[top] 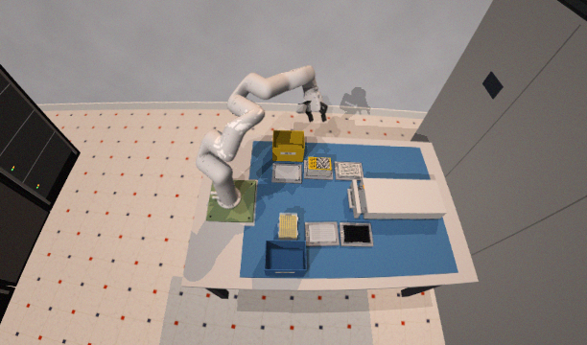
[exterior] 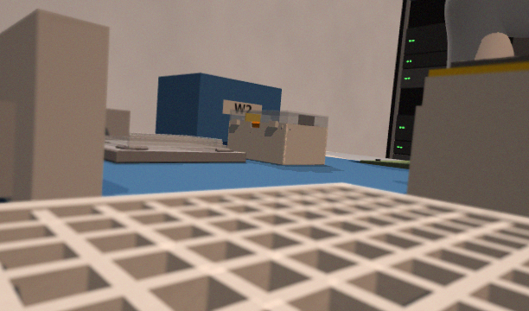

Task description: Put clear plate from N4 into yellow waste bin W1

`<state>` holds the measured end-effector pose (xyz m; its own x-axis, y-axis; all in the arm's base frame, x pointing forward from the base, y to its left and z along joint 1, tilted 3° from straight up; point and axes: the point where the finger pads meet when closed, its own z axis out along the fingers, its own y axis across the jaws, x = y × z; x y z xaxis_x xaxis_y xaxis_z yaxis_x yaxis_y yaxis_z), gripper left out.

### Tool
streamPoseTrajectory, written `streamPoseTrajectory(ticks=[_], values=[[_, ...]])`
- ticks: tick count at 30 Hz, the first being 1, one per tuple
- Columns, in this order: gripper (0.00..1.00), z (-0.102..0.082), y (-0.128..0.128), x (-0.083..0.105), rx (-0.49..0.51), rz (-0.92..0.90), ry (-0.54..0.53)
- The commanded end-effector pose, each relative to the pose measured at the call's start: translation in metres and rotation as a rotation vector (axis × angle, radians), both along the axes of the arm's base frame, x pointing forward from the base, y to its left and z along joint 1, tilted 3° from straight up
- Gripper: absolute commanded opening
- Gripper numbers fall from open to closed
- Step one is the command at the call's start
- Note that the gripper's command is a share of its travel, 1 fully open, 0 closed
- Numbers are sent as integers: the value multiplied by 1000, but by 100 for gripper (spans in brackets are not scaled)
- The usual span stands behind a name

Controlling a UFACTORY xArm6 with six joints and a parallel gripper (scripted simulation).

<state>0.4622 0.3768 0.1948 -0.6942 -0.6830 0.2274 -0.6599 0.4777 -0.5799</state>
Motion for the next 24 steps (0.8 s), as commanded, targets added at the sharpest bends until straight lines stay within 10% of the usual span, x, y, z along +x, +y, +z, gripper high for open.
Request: streamPoseTrajectory(ticks=[1,24], values=[[100,2,1,1,4,0,-3],[100,9,-22,10,87,-186,-84]])
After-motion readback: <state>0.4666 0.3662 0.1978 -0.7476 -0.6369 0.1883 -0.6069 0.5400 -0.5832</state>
